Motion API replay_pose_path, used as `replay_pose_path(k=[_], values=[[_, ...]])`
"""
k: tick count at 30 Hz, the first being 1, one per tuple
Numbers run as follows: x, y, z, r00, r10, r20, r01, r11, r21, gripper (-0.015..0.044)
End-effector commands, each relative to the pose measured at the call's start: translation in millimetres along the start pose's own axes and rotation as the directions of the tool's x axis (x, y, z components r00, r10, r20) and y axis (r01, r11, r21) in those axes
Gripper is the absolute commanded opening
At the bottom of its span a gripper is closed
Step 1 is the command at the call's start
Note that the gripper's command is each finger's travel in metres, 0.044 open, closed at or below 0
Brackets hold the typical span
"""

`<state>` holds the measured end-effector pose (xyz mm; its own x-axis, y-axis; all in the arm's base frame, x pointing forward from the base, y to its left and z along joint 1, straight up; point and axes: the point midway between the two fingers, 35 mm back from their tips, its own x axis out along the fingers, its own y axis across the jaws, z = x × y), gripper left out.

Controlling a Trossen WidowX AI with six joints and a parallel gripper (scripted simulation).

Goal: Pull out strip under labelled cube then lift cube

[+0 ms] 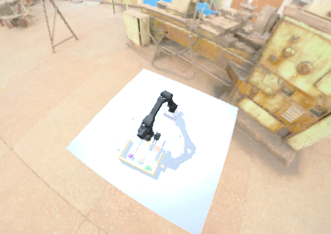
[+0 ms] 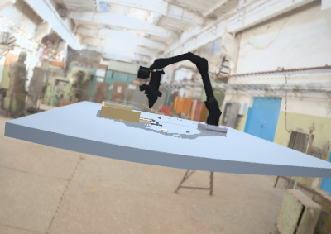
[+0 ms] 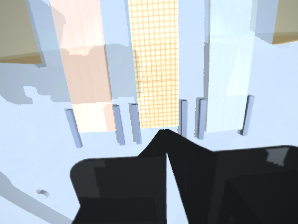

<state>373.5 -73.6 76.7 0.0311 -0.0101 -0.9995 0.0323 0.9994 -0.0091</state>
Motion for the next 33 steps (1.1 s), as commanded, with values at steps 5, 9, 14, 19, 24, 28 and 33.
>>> replay_pose_path(k=[5, 9, 14, 19, 24, 28, 33], values=[[1, 0, 2, 1.000, 0.002, 0.013, -0.002, 1.000, -0.004, 0.0000], [8, 0, 2, 1.000, 0.002, 0.013, -0.002, 1.000, -0.004, 0.0000], [16, 0, 3, 1.000, 0.002, 0.013, -0.002, 1.000, -0.004, 0.0000], [24, 0, 3, 1.000, 0.002, 0.013, -0.002, 1.000, -0.004, 0.0000], [32, 0, 4, 1.000, 0.002, 0.013, -0.002, 1.000, -0.004, 0.0000], [39, -1, 4, 1.000, 0.002, 0.013, -0.002, 1.000, -0.004, 0.0000], [47, -1, 4, 1.000, 0.002, 0.013, -0.001, 1.000, -0.004, 0.0000]])
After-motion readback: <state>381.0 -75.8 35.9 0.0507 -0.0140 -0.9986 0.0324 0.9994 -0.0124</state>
